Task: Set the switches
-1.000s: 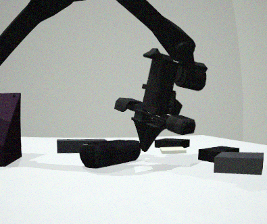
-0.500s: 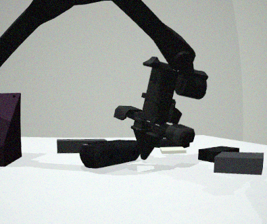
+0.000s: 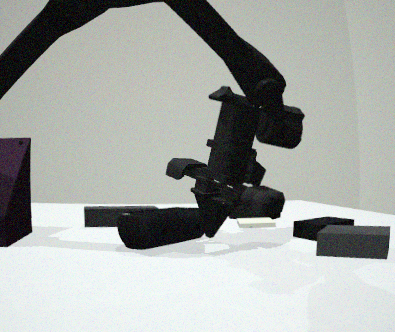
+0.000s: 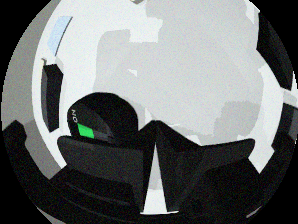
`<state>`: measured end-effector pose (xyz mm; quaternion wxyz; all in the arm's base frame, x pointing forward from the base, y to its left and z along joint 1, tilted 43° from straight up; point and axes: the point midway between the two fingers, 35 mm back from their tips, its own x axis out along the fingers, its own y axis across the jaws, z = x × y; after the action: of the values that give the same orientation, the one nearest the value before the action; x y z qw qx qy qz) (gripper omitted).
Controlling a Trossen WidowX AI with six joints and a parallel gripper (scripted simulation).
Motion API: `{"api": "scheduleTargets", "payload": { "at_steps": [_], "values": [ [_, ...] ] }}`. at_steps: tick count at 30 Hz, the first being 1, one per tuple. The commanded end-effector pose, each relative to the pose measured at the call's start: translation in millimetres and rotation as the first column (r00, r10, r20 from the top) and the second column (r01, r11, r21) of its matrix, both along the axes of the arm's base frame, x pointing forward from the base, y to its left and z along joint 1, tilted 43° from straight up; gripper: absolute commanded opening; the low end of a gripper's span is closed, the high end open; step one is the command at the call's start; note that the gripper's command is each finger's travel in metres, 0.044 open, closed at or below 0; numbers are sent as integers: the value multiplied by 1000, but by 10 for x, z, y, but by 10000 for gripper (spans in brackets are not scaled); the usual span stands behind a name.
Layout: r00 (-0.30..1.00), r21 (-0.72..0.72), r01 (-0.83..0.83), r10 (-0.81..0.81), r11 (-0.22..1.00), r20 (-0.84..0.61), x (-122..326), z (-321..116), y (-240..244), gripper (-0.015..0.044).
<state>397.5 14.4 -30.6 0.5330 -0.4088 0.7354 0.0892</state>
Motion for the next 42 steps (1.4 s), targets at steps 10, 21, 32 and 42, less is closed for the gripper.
{"api": "scheduleTargets", "payload": {
  "at_steps": [10, 21, 32, 42],
  "values": [
    [1000, -4, 1, -1, 1000, 1, -40, -33, 19, 0],
    [1000, -4, 1, -1, 1000, 0, -90, -75, 56, 0],
    [1000, -4, 1, -1, 1000, 0, -161, -147, 122, 0],
    [1000, -4, 1, -1, 1000, 0, -210, -200, 171, 0]
  ]
}}
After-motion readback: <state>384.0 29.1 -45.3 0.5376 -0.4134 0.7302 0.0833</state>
